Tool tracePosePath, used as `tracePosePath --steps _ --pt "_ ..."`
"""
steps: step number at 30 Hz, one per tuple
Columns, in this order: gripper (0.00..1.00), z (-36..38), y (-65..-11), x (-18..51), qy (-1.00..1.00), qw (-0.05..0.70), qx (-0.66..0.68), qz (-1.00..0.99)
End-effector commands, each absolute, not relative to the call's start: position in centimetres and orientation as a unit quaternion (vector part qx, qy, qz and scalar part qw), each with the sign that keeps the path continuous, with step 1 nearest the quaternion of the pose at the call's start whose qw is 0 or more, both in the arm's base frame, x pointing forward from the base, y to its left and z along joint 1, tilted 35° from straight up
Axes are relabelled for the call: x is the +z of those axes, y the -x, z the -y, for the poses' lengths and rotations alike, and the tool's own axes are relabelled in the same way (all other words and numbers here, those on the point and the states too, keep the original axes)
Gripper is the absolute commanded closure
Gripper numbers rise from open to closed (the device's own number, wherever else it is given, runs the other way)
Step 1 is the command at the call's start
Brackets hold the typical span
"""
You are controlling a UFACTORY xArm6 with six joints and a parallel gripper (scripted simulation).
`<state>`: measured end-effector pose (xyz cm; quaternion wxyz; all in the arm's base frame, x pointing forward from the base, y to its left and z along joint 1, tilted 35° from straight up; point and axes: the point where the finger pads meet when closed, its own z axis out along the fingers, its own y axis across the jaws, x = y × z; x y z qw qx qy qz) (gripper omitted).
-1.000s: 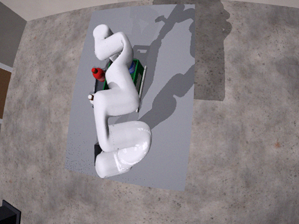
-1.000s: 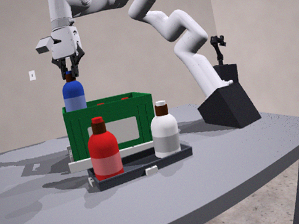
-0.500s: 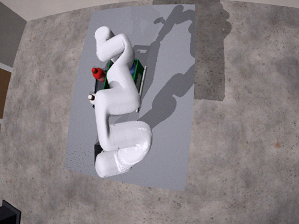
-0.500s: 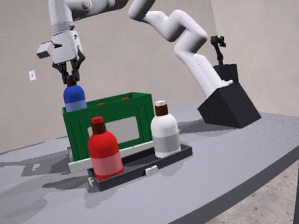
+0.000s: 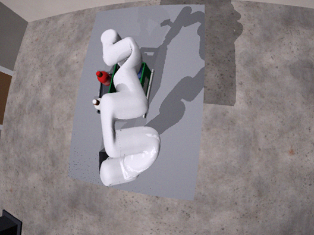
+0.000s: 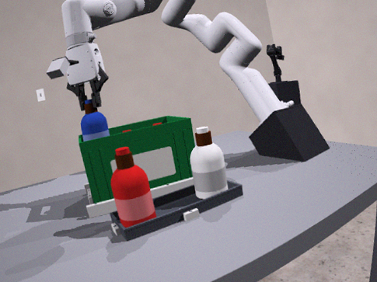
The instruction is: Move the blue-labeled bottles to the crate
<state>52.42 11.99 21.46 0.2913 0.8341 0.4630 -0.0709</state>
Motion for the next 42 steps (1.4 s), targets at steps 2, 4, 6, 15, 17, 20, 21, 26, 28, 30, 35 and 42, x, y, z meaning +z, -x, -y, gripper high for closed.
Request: tracePosePath --steps 2,4,6,15,17,20,21,26,28,30,35,42 --pt "1.00 -11.97 -52.53 21.44 -0.834 0.291 -0.069 -0.463" --pt "1.00 -11.93 -52.54 21.39 -0.834 0.291 -0.069 -0.463" --pt "1.00 -11.91 -52.55 21.35 -0.834 0.291 -0.069 -0.463" --pt "1.00 -11.89 -52.55 21.32 -0.834 0.291 -0.069 -0.463" --pt "1.00 -11.89 -52.55 21.32 -0.834 0.291 -0.069 -0.463" --pt "1.00 -11.89 -52.55 21.32 -0.834 0.291 -0.069 -0.463" --pt "1.00 -11.89 -52.55 21.32 -0.834 0.291 -0.069 -0.463" --pt "1.00 -11.89 -52.55 21.32 -0.834 0.291 -0.069 -0.463" --pt "1.00 -11.89 -52.56 21.32 -0.834 0.291 -0.069 -0.463" --pt "1.00 -11.88 -52.56 21.31 -0.834 0.291 -0.069 -0.463" --pt "1.00 -11.82 -52.58 21.21 -0.834 0.291 -0.069 -0.463" --pt "1.00 -11.60 -52.64 20.88 -0.834 0.291 -0.069 -0.463"
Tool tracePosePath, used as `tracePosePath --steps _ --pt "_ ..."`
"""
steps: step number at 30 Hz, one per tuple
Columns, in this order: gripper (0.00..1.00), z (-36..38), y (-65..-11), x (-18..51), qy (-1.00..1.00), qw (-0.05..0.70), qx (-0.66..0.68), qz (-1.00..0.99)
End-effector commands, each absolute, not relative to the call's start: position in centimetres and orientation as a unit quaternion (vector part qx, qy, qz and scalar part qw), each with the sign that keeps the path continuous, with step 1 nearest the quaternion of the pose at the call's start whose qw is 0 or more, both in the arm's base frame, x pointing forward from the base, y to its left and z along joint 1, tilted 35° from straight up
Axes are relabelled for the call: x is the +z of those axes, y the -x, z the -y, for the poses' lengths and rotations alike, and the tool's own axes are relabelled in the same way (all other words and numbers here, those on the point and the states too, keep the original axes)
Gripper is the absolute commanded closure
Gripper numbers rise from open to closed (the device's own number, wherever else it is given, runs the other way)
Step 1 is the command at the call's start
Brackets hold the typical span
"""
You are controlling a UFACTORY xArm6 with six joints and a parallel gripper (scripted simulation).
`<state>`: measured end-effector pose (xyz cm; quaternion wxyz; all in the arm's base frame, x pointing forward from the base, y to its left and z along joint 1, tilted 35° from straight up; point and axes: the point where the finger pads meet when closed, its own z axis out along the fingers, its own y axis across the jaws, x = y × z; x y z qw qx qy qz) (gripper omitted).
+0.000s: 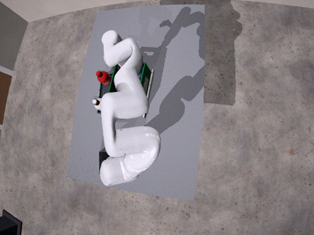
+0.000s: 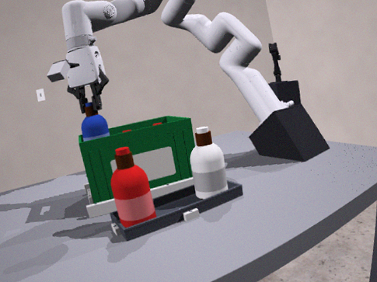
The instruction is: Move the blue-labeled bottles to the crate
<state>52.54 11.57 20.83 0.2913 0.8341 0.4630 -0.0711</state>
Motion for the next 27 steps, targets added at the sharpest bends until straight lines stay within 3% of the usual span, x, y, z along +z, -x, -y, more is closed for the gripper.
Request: tracePosePath --steps 1,27 --pt "1.00 -11.6 -52.6 20.9 -0.834 0.291 -0.069 -0.463" --pt "1.00 -10.2 -53.0 18.8 -0.834 0.291 -0.069 -0.463"
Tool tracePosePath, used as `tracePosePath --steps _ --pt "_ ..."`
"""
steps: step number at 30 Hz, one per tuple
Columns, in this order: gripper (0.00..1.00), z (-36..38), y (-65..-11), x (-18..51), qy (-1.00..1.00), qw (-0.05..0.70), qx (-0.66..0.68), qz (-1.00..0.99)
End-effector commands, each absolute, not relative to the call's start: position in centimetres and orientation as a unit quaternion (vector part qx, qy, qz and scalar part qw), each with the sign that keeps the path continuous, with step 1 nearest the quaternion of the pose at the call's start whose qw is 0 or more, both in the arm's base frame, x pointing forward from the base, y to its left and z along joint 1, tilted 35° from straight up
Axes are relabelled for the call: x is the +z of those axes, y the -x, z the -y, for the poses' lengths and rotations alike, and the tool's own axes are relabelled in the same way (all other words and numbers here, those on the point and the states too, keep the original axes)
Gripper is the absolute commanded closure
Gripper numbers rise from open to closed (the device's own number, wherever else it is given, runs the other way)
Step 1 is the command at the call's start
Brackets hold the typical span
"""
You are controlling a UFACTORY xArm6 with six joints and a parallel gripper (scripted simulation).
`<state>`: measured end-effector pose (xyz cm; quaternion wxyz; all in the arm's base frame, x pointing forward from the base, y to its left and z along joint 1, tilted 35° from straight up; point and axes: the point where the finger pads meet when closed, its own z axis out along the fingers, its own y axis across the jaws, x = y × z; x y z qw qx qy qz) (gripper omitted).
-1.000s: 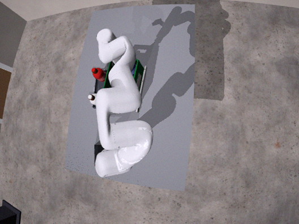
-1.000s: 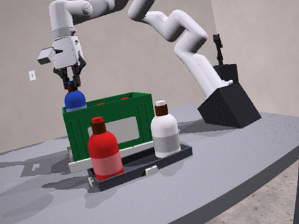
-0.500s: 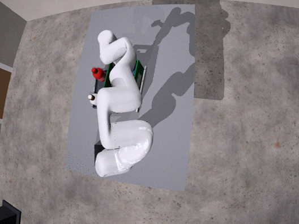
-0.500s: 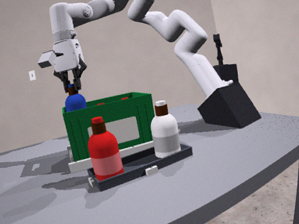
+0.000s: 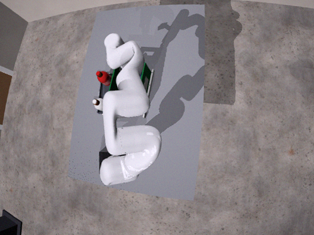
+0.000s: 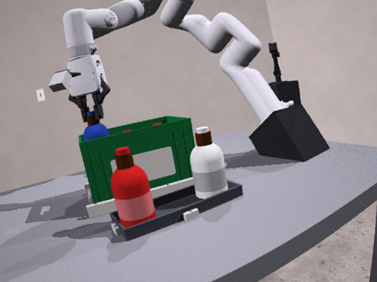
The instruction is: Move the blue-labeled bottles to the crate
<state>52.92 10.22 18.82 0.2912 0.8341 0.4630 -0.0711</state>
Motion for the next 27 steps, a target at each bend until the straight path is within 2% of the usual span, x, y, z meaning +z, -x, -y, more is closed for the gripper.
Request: tracePosePath --steps 1,27 --pt "1.00 -10.15 -53.06 18.71 -0.834 0.291 -0.069 -0.463" --pt "1.00 -9.70 -53.19 18.04 -0.834 0.291 -0.069 -0.463"
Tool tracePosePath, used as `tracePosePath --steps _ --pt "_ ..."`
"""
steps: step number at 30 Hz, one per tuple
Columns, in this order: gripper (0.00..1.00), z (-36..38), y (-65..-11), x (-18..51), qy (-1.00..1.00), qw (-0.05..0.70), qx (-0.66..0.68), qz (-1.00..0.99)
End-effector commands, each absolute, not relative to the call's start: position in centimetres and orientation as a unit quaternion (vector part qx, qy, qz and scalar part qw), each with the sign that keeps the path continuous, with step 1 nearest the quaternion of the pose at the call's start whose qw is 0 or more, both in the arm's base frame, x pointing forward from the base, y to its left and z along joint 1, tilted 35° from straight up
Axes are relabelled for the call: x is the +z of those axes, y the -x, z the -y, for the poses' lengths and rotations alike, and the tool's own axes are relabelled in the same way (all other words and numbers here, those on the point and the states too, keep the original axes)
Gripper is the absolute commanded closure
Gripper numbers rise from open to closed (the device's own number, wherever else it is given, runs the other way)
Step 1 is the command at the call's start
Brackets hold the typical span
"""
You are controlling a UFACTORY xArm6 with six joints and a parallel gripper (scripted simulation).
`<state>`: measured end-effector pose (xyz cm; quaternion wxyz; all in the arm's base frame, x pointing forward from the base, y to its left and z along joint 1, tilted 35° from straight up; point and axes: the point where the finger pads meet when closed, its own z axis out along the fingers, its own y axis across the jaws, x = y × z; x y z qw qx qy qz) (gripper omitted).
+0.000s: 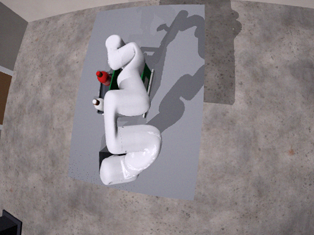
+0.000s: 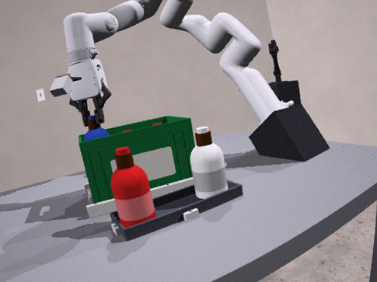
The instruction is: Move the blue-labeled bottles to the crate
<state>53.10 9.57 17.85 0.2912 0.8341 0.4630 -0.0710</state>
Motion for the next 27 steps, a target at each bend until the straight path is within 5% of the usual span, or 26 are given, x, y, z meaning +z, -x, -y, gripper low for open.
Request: tracePosePath --steps 1,27 --pt "1.00 -9.70 -53.19 18.04 -0.834 0.291 -0.069 -0.463" --pt "1.00 -9.35 -53.30 17.52 -0.834 0.291 -0.069 -0.463"
